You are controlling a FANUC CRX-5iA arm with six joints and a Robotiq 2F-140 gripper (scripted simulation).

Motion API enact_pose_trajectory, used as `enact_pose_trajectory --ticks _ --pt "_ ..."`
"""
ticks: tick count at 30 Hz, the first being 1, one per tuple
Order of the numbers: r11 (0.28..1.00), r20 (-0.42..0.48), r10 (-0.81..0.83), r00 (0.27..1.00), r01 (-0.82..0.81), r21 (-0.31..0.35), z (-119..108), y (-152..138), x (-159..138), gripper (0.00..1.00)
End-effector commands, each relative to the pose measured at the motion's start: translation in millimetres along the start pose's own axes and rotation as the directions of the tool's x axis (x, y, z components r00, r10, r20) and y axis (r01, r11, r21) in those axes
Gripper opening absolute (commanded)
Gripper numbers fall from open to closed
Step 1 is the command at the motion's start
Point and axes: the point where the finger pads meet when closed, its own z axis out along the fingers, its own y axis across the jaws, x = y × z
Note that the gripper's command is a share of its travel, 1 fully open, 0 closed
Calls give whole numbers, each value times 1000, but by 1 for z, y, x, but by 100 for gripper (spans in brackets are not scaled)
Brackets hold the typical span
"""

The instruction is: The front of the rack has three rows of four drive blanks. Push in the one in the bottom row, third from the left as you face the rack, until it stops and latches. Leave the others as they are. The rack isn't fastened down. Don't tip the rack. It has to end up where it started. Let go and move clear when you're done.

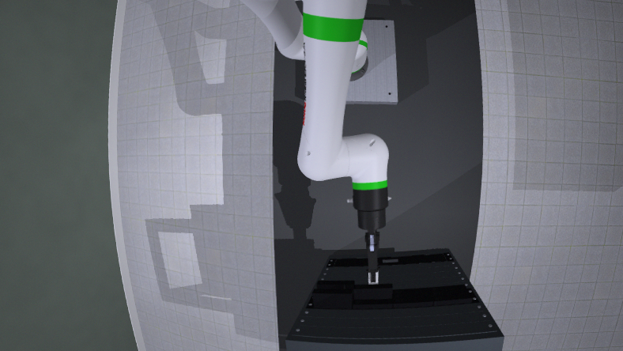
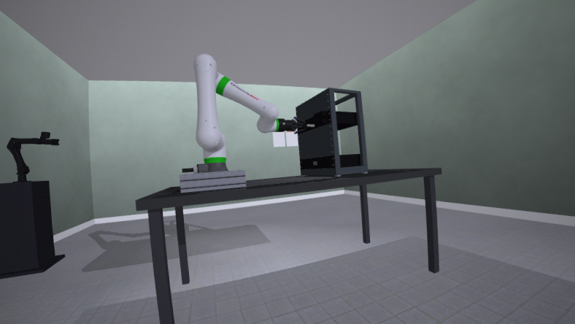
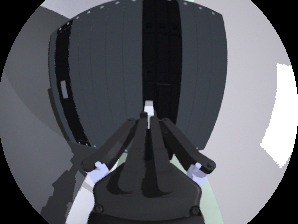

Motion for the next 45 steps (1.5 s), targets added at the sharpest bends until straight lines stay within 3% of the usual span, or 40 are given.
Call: enact_pose_trajectory --ticks 1,45 --pt "1000 0 0 1000 0 -2 1 1 0 10" --pt "1000 0 0 1000 0 -2 5 1 0 10"
